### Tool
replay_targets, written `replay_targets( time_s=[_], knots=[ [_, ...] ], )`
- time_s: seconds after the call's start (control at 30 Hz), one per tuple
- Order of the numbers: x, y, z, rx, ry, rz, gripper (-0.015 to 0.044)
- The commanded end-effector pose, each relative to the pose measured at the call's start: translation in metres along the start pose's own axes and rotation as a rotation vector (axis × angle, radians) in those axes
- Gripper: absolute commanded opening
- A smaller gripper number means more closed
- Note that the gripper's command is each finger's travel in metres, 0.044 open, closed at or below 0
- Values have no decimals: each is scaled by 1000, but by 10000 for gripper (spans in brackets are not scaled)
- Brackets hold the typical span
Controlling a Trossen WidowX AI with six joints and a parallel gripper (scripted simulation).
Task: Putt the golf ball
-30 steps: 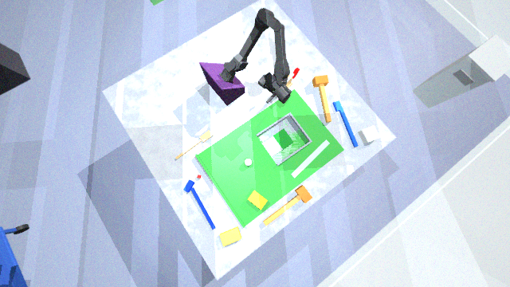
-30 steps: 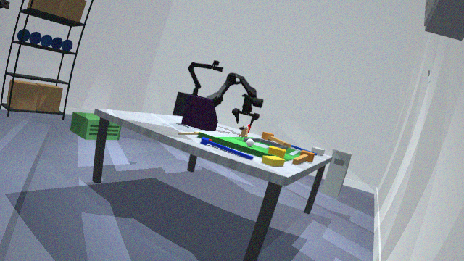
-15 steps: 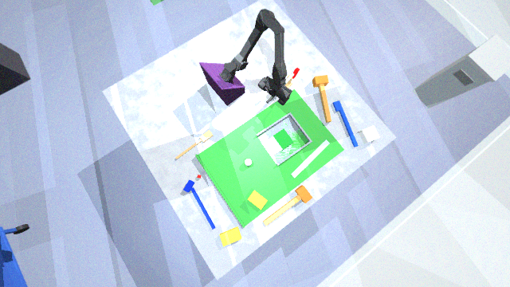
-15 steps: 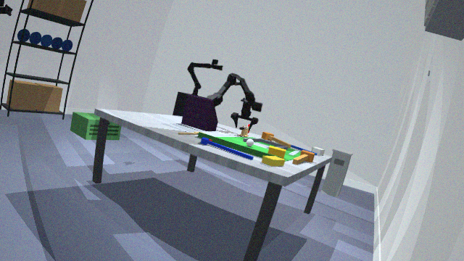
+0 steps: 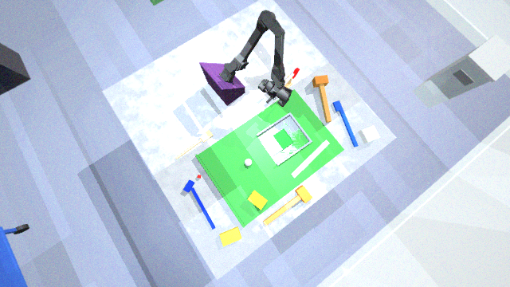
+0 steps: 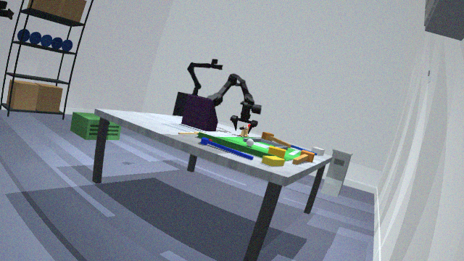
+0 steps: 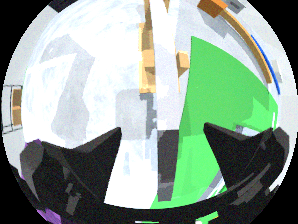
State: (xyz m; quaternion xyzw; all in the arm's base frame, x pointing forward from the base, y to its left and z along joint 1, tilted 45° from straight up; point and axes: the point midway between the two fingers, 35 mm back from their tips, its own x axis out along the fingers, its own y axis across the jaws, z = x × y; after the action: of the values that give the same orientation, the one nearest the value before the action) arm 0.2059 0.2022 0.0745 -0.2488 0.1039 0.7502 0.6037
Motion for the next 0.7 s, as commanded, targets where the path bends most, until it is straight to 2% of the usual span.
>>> replay_targets(
  time_s=[0.0, 0.5, 0.67],
  knots=[
    [4, 2, -3, 11, 4, 2, 440],
    [1, 0, 0, 0, 0, 1, 46],
    [1, 0, 0, 0, 0, 1, 13]
  ],
)
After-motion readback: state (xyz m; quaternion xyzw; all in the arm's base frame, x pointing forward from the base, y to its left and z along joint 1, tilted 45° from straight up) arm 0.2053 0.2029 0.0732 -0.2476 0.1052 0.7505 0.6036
